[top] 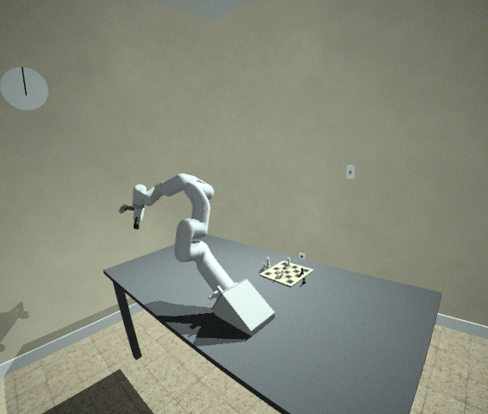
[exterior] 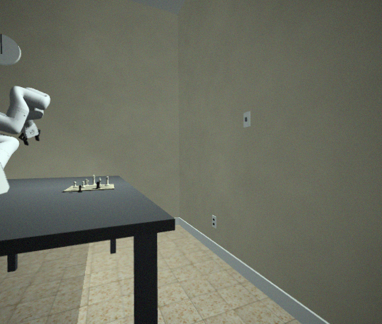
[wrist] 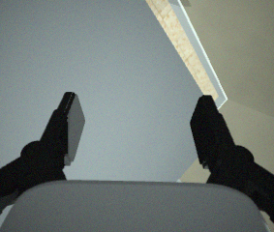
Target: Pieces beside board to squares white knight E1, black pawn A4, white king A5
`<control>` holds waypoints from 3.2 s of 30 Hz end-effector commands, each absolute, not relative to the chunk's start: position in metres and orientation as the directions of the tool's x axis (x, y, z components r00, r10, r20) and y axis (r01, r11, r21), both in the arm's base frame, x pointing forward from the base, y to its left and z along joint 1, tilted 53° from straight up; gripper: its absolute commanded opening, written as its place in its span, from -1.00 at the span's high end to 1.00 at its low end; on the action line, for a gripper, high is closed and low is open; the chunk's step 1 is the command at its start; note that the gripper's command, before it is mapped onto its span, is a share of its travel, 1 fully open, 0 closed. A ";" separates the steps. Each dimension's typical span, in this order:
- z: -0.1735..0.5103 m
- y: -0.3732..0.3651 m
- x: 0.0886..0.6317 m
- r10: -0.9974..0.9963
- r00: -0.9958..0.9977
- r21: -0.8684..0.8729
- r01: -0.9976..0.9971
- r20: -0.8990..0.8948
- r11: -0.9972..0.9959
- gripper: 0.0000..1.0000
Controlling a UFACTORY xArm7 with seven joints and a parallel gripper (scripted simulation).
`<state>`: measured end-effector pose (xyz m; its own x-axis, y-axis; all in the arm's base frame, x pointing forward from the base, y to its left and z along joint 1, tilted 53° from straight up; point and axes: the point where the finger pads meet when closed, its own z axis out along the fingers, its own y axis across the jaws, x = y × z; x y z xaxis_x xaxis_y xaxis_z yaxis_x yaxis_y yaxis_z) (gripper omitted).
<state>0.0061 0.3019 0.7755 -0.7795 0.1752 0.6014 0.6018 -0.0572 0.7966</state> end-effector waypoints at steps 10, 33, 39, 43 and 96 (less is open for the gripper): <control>0.722 0.342 0.064 0.404 -0.660 0.741 0.668 0.633 -0.071 -1.00; 0.663 0.361 0.134 0.600 -0.476 0.665 0.736 0.643 -0.129 -1.00; 0.628 0.361 0.177 0.690 -0.344 0.614 0.768 0.637 -0.184 -1.00; 0.628 0.361 0.177 0.690 -0.344 0.614 0.768 0.637 -0.184 -1.00; 0.409 0.210 0.389 0.677 0.614 0.247 0.640 0.406 -0.728 -1.00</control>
